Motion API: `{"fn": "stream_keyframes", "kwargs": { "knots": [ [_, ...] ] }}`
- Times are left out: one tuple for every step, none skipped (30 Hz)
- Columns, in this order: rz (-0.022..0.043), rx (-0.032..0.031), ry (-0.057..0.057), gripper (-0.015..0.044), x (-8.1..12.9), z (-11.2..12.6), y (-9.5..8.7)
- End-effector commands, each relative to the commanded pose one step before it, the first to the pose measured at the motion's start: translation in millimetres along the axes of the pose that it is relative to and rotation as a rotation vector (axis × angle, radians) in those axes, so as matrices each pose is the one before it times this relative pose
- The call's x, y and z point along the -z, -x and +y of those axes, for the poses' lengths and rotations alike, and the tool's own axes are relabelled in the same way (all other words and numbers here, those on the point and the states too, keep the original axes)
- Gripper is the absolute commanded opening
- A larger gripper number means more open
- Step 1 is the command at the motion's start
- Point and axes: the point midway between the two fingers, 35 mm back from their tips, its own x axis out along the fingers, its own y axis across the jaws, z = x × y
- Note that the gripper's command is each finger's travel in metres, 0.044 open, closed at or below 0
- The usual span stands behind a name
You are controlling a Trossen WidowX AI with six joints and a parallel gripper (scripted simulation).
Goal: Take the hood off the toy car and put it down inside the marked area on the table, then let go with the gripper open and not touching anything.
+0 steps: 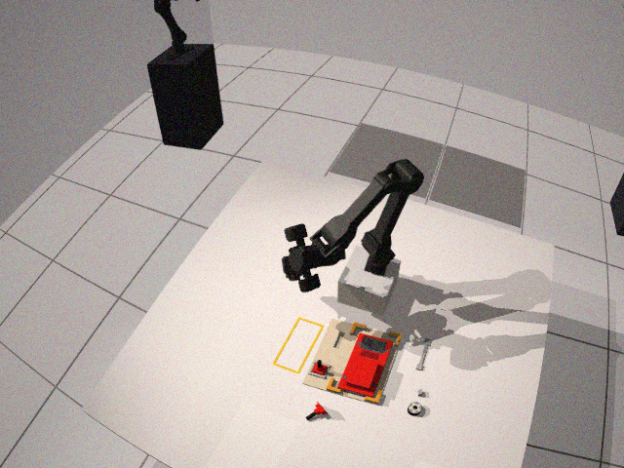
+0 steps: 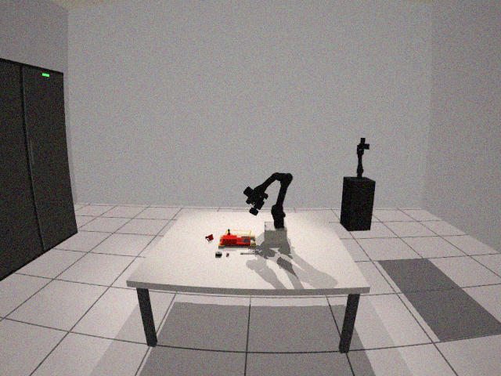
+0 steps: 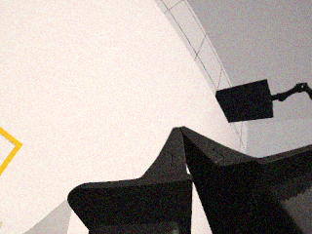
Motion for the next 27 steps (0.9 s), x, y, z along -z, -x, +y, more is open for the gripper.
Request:
{"fn": "stream_keyframes", "kwargs": {
  "knots": [
    [-0.00293, -0.00783, 0.0035, 0.0026, -1.77, 1.8, 0.81],
    [-0.0085, -0.02347, 0.0104, 0.0053, -5.23, 5.48, 2.49],
    [-0.01322, -0.03905, 0.0177, 0.0079, -8.51, 9.39, 4.2],
    [-0.01436, -0.04705, 0.0218, 0.0105, -9.96, 11.76, 5.07],
    [-0.01257, -0.04686, 0.0222, 0.0131, -9.63, 12.23, 4.97],
    [-0.01077, -0.04663, 0.0226, 0.0157, -9.29, 12.68, 4.85],
    [-0.00896, -0.04636, 0.023, 0.0184, -8.92, 13.13, 4.71],
    [-0.00713, -0.04605, 0.0233, 0.021, -8.55, 13.57, 4.54],
    [-0.00529, -0.0457, 0.0235, 0.0236, -8.15, 14.0, 4.36],
    [-0.00344, -0.0453, 0.0238, 0.0263, -7.75, 14.41, 4.15],
    [-0.00726, -0.04051, 0.0257, 0.0289, -7.48, 14.41, 4.25],
    [-0.00569, -0.03951, 0.0255, 0.0315, -7.0, 14.5, 3.95],
    [-0.00425, -0.03924, 0.0257, 0.0341, -6.66, 14.85, 3.71],
    [-0.00282, -0.03895, 0.0259, 0.0368, -6.31, 15.19, 3.46],
    [0.00193, -0.03849, 0.023, 0.0394, -5.49, 14.71, 2.78],
    [0.00447, -0.03801, 0.0219, 0.042, -4.97, 14.7, 2.38],
    [0.00589, -0.03752, 0.0219, 0.044, -4.6, 14.94, 2.11],
    [0.00731, -0.03701, 0.0218, 0.044, -4.23, 15.17, 1.83],
    [0.01015, -0.0363, 0.02, 0.044, -3.65, 14.91, 1.36],
    [0.01382, -0.03545, 0.0169, 0.044, -2.98, 14.28, 0.8],
    [0.01732, -0.03979, 0.0189, 0.044, -2.51, 16.74, 0.66],
    [0.01994, -0.04047, 0.0193, 0.044, -2.08, 17.61, 0.29],
    [0.0218, -0.03937, 0.0187, 0.044, -1.53, 17.73, -0.16],
    [0.02361, -0.0382, 0.0181, 0.044, -0.98, 17.81, -0.61],
    [0.0207, -0.03045, 0.0144, 0.044, -0.43, 14.66, -0.91],
    [0.01298, -0.01787, 0.0084, 0.044, -0.11, 8.8, -0.75],
    [0.00442, -0.00589, 0.0028, 0.044, -0.02, 2.93, -0.29]
  ]
}}
